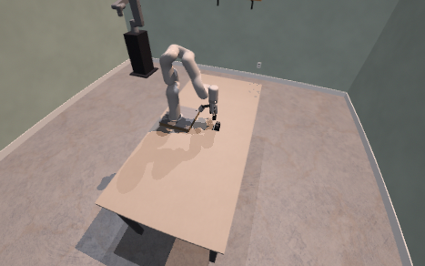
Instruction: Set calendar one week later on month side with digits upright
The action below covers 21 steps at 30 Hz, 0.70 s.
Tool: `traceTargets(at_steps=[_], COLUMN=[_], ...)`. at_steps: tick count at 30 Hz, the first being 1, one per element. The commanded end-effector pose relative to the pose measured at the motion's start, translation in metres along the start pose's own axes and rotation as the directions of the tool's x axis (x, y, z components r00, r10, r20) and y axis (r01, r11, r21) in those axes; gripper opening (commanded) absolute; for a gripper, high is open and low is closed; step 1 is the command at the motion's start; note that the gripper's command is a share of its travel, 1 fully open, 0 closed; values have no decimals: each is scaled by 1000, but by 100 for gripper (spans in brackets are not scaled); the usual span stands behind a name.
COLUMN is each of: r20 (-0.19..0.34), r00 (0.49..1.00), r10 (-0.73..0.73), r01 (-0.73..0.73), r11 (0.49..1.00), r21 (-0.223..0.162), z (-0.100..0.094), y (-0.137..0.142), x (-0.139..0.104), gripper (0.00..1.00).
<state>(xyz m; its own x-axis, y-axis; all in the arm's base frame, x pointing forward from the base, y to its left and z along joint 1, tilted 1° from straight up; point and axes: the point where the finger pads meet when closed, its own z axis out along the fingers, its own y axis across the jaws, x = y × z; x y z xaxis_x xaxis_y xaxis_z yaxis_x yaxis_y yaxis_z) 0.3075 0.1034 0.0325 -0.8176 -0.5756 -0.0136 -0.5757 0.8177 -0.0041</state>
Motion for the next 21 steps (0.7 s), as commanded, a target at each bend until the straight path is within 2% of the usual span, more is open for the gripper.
traceTargets(at_steps=[1, 5, 9, 11, 13, 16, 21], r20=[2, 2, 2, 2, 2, 2, 2], r00=[999, 996, 973, 973, 953, 952, 946], r10=[49, 89, 231, 231, 303, 306, 324], r01=[-49, -89, -231, -231, -303, -306, -324], r11=[999, 996, 973, 973, 953, 952, 946], r21=[0, 0, 0, 0, 0, 0, 0], z=[-1, -1, -1, -1, -1, -1, -1], y=[-4, -5, -6, -6, -7, -11, -12], x=[-18, -19, -24, -24, -27, -43, -46], gripper=[100, 100, 100, 100, 100, 100, 100])
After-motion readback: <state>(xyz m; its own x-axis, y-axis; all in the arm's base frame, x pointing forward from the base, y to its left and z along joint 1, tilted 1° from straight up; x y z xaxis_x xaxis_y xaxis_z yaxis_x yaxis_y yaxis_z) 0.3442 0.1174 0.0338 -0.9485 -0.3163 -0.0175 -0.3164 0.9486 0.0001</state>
